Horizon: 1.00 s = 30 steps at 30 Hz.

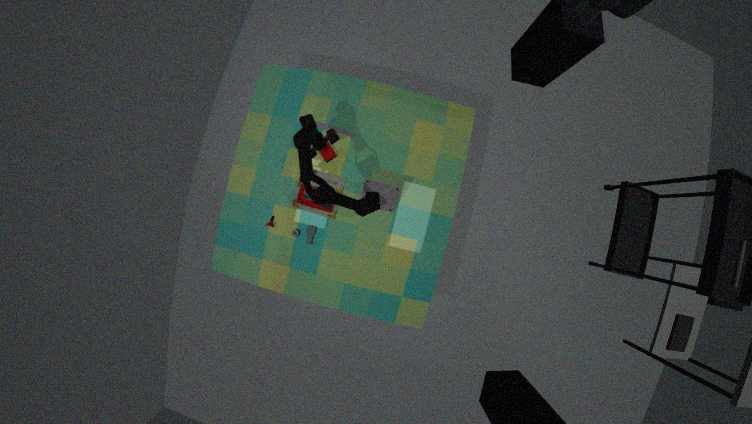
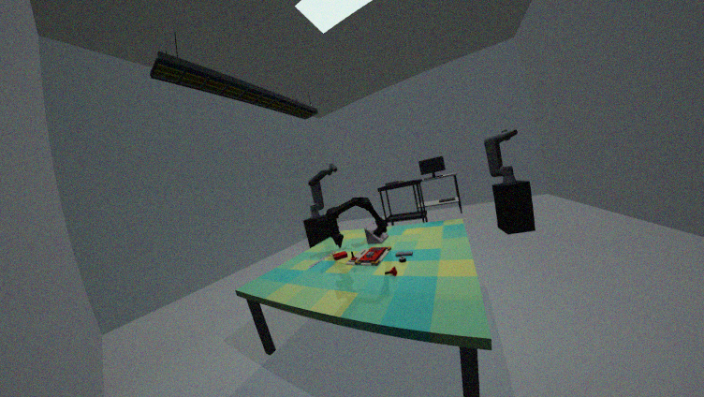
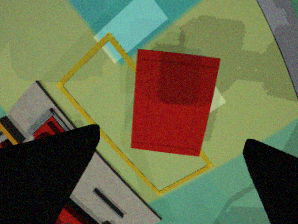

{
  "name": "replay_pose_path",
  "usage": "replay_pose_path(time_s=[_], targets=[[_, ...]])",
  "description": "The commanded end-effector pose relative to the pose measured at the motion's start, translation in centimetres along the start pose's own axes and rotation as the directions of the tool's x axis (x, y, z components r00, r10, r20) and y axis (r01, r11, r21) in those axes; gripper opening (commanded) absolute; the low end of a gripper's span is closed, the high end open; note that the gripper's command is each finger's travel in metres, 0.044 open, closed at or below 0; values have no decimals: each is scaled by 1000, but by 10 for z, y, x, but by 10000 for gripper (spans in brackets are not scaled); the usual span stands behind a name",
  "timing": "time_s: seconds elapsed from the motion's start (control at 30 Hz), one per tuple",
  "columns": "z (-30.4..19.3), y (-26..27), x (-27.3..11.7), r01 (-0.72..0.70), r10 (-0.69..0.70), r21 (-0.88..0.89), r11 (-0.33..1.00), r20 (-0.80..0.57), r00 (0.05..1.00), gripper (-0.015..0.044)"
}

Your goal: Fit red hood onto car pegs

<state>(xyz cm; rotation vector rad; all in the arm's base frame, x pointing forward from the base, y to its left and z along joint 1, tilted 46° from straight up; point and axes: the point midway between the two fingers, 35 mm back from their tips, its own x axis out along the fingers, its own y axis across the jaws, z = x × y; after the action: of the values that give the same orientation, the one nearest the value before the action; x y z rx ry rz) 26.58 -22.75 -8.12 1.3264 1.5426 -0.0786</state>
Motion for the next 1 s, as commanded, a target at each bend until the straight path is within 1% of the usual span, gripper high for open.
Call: replay_pose_path(time_s=[0.0,0.97], targets=[[-1,-1,3,-7,7,34,999,-5,1000,440],[1,-1,20,-7,7,34,999,-4,1000,440]])
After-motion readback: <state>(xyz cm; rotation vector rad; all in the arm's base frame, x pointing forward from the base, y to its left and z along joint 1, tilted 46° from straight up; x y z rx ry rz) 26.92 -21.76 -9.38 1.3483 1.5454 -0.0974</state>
